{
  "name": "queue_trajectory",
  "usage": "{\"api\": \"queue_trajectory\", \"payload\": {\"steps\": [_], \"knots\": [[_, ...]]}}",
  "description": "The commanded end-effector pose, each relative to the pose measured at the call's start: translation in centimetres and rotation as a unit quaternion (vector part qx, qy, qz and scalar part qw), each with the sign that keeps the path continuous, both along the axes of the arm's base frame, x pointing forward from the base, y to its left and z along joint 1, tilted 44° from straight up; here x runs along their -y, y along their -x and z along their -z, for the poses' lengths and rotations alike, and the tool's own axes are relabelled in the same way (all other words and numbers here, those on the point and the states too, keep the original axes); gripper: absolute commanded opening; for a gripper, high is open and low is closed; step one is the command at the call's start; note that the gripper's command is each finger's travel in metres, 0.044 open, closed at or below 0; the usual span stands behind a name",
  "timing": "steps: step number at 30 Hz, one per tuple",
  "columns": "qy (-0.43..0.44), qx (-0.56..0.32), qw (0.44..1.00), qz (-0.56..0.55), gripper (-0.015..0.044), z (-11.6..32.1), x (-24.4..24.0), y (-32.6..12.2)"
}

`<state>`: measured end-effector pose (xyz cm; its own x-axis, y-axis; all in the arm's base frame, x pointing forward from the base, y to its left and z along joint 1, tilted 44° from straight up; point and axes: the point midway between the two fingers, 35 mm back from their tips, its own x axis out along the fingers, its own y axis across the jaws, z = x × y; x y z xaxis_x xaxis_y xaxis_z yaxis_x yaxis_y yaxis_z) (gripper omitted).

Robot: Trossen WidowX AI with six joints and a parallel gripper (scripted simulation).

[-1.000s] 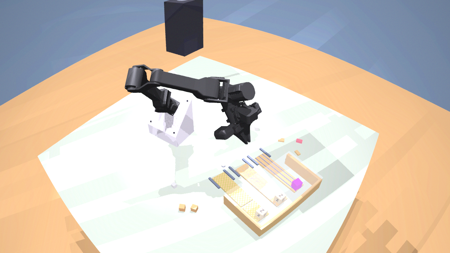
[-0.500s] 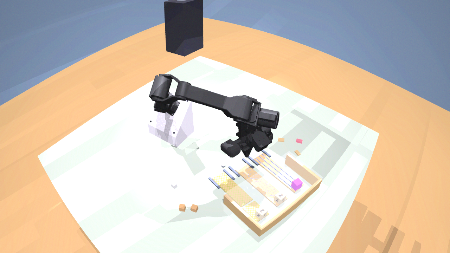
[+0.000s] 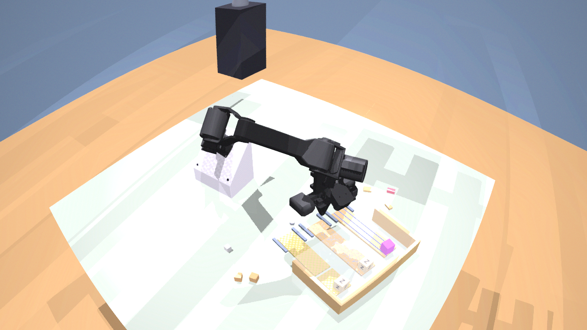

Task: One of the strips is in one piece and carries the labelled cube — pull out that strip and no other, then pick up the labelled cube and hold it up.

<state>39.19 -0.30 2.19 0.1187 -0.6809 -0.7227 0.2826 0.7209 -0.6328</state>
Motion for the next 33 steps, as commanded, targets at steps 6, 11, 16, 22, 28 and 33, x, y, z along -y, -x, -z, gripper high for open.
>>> {"api": "queue_trajectory", "payload": {"steps": [6, 11, 16, 22, 28, 33], "knots": [[0.000, -0.009, 1.000, 0.001, 0.0000, 1.6, 1.1, -0.1], [0.000, -0.009, 1.000, 0.001, 0.0000, 2.3, 1.7, -0.2], [0.001, -0.009, 1.000, 0.001, 0.0000, 2.9, 2.2, -0.4], [0.001, -0.009, 1.000, 0.001, 0.0000, 3.6, 2.9, -0.5], [0.002, -0.009, 1.000, 0.001, 0.0000, 4.3, 3.6, -0.5], [0.002, -0.009, 1.000, 0.001, 0.0000, 4.8, 4.2, -0.6]]}}
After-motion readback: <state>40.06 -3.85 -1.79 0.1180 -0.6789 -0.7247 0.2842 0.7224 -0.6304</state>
